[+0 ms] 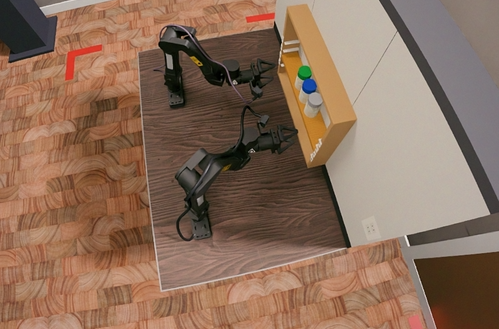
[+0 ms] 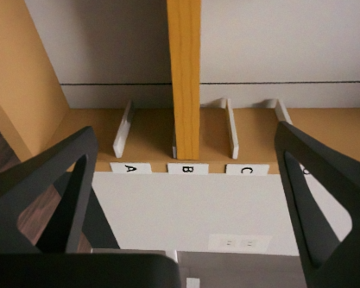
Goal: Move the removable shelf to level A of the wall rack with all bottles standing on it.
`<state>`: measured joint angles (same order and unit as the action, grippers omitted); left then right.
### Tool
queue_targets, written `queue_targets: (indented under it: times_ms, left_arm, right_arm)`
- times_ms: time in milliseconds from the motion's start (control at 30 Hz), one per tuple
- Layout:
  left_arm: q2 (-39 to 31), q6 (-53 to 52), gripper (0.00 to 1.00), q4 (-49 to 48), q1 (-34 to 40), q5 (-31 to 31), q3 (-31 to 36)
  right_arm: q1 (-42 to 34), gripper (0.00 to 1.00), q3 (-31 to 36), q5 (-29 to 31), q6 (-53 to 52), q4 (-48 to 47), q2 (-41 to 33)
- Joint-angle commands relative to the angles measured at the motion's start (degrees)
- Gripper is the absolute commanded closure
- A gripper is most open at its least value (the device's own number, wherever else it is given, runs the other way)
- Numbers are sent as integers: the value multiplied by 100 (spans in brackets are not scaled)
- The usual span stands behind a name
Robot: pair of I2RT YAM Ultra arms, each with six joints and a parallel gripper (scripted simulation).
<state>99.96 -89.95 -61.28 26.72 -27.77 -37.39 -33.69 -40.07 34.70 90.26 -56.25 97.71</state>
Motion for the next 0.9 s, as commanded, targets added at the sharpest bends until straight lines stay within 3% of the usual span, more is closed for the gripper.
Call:
queue_targets:
  times_ms: [0,867]
  left_arm:
    - [119,-1,0,-159,82,-71,-85]
    - [557,-6,0,-48,-131,141,-641]
  right_arm:
    - [-78,0,-10,63,-31,-230,109]
    - [181,0,-525,-194,-25,-162,547]
